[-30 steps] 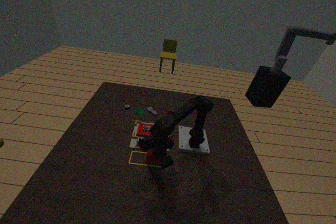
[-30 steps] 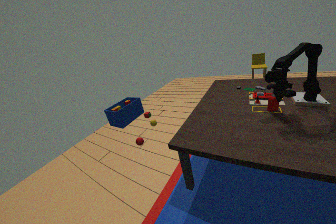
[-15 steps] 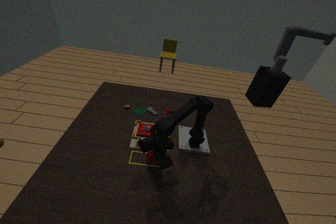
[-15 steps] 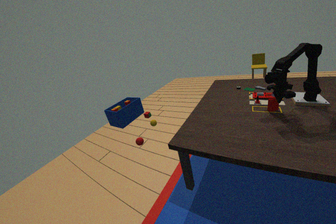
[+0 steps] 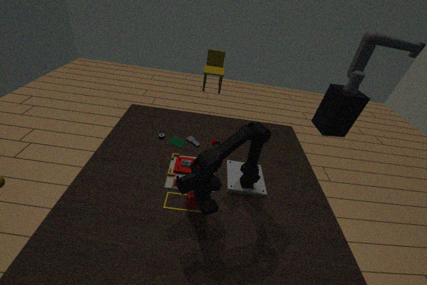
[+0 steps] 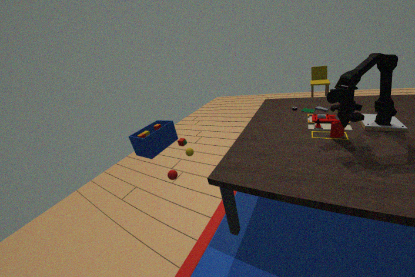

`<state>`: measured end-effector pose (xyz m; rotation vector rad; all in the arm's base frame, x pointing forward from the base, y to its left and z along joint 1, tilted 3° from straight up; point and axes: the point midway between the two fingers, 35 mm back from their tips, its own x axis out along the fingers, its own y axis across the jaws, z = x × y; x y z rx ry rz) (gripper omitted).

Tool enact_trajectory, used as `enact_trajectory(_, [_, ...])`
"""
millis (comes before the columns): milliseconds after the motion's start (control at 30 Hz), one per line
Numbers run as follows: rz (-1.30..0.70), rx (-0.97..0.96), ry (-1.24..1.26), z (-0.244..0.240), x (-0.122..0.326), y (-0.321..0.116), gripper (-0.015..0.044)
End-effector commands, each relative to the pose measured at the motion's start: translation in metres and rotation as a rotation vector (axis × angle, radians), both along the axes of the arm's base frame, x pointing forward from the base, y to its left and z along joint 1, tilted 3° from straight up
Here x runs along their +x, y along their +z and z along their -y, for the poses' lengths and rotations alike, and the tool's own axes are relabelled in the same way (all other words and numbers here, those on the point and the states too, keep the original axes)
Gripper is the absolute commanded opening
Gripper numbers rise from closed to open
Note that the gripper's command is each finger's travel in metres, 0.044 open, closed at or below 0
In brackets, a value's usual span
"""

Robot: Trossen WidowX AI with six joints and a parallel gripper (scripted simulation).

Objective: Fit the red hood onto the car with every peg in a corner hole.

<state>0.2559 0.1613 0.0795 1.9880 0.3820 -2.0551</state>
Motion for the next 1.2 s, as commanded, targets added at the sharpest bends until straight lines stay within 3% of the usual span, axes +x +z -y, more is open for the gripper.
enact_trajectory(0, [0.004, -0.005, -0.021, 0.0009, 0.0009, -0.0002, 0.0000])
enact_trajectory(1167, [0.005, -0.011, -0.204, 0.0028, 0.0022, -0.0002, 0.0000])
